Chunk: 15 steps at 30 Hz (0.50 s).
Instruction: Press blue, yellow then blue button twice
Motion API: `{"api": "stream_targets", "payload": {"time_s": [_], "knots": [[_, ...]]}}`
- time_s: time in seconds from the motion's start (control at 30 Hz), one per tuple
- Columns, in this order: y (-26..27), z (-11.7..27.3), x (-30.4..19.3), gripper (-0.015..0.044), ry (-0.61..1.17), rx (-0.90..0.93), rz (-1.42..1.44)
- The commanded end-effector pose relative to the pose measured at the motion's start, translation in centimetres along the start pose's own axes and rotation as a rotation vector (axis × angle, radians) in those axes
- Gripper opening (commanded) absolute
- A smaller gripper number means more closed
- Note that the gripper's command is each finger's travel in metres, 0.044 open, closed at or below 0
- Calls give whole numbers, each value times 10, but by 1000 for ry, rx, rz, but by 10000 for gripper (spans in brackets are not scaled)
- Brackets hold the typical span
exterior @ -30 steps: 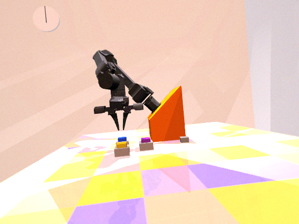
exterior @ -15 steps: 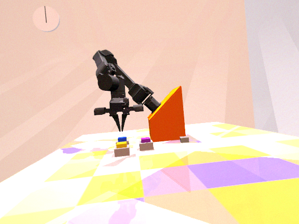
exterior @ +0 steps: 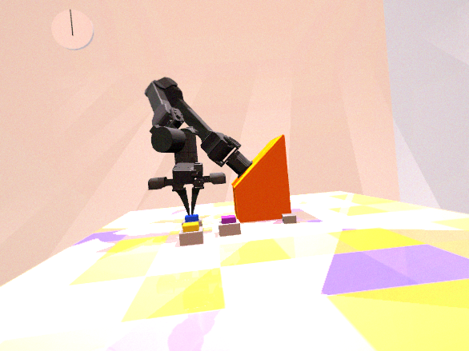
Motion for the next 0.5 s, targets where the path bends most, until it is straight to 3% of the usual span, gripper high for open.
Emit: {"api": "stream_targets", "payload": {"time_s": [0.0, 0.47], "knots": [[1, -7, 0, 20, 1, 6, 9], [1, -10, -1, 20, 1, 6, 9]]}}
Point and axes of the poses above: the point midway between the two fingers, 35 mm back from their tips, its own z axis back along the fingers, its own y axis across the jaws, x = y × z, the point moved 7 cm from there along z, back along the fingers, and after that the axes turned 6 degrees about -z, right-handed, at the moved point
